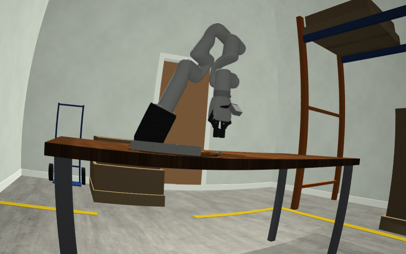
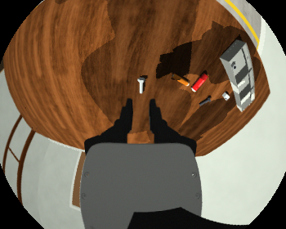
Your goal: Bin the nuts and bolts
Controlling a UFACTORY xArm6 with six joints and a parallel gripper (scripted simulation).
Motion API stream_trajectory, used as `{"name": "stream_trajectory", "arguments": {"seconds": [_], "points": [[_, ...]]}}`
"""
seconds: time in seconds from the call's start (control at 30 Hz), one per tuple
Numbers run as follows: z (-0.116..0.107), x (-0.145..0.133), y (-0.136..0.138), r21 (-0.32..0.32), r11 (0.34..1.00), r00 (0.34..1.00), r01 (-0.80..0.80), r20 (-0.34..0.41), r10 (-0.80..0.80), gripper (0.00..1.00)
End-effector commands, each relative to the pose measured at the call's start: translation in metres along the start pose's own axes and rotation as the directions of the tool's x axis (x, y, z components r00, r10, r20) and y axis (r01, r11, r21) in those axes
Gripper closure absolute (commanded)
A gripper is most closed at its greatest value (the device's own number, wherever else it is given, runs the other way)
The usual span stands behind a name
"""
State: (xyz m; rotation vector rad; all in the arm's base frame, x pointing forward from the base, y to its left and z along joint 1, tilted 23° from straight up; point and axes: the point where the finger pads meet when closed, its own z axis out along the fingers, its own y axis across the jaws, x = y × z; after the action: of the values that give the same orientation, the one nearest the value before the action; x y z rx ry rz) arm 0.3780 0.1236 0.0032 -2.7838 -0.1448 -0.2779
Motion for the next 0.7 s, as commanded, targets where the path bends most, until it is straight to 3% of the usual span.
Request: {"name": "stream_trajectory", "arguments": {"seconds": [0.0, 0.47, 0.67], "points": [[0.011, 0.001, 0.0, 0.0, 1.0, 1.0, 0.0, -0.002, 0.0, 0.71], [0.059, 0.001, 0.0, 0.0, 1.0, 1.0, 0.0, -0.001, 0.0, 0.71], [0.063, 0.002, 0.0, 0.0, 1.0, 1.0, 0.0, -0.001, 0.0, 0.71]]}}
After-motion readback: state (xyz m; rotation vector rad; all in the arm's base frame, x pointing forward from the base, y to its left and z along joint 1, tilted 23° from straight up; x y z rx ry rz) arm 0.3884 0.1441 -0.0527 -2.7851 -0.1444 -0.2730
